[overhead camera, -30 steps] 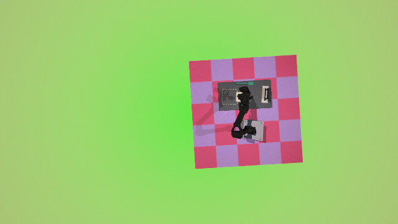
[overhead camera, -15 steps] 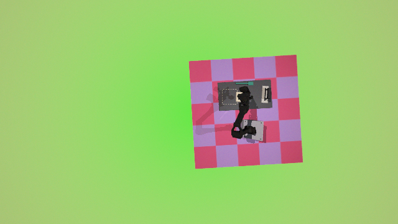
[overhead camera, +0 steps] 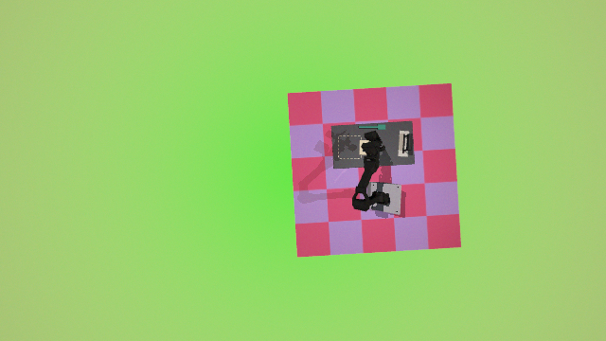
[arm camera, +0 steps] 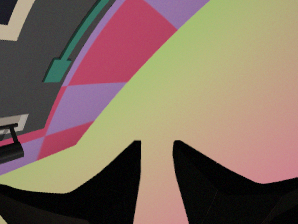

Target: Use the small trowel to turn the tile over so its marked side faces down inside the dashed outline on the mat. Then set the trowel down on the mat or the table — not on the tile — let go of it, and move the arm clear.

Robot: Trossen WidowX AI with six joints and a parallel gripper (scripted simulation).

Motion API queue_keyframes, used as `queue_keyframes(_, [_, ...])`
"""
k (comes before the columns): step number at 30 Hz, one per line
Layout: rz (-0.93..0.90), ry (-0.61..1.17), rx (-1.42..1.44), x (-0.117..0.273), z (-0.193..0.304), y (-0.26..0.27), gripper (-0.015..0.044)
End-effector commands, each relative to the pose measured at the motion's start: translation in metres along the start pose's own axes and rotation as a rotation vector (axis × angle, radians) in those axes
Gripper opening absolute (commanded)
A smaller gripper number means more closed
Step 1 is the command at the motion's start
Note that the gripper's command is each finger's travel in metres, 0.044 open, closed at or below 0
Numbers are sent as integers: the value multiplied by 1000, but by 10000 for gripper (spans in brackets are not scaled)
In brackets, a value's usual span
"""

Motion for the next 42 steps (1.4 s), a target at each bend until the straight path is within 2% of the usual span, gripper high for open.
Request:
queue_keyframes(1, [0,0,0,0,0,0,100])
queue_keyframes(9, [0,0,0,0,0,0,100])
queue_keyframes(13, [0,0,0,0,0,0,0])
queue_keyframes(29, [0,0,0,0,0,0,0])
queue_keyframes(35, [-3,0,-3,-1,0,0,153])
queue_keyframes(39, [-70,4,-69,-14,10,3,258])
queue_keyframes(42, [-129,9,-130,-26,19,6,270])
Point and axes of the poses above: the point midway between the two fingers, 35 mm back from their tips, its own x axis back along the fingers, its own y axis across the jaws, z = x × y, the point moved 4 cm from there along x, back along the fingers, and after that the axes turned 6 degrees about -x, right-handed, at the moved point
